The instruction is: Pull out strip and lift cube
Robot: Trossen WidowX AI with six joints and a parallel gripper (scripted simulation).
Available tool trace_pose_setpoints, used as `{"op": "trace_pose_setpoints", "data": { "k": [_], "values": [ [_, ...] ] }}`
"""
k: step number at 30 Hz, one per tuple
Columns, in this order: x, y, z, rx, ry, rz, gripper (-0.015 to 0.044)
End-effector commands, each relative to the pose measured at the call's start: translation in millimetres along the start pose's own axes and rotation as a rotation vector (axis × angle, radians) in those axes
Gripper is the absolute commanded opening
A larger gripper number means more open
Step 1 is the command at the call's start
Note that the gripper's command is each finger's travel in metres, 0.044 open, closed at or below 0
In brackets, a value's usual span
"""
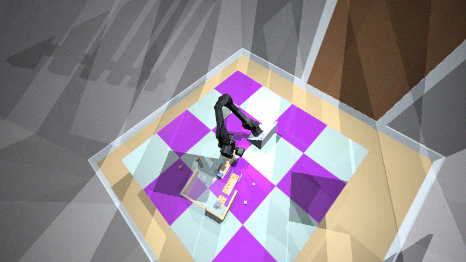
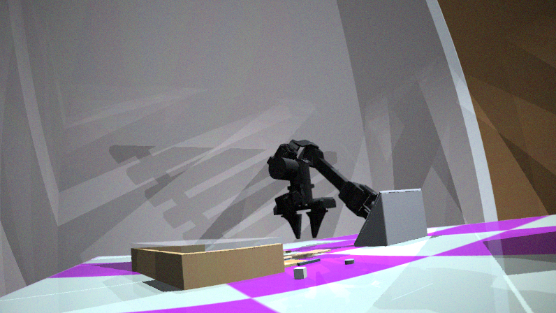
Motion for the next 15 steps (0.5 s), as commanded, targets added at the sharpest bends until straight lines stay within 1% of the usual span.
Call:
{"op": "trace_pose_setpoints", "data": {
  "k": [1, 4, 15],
  "values": [
    [1, 2, 15, -0.007, -0.001, 0.002, 0.0368],
    [3, 3, 25, -0.007, -0.002, 0.002, 0.0440],
    [10, 7, 66, -0.009, -0.003, 0.002, 0.0440]
  ]
}}
Point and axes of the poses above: the point midway between the two fingers, 35 mm back from their tips, its own y axis back along the fingers, its own x axis across the jaws, z = x × y, the point moved 3 cm from there along y, back along the fingers, and after that the axes turned 9 degrees about -y, right-handed, at the moved point
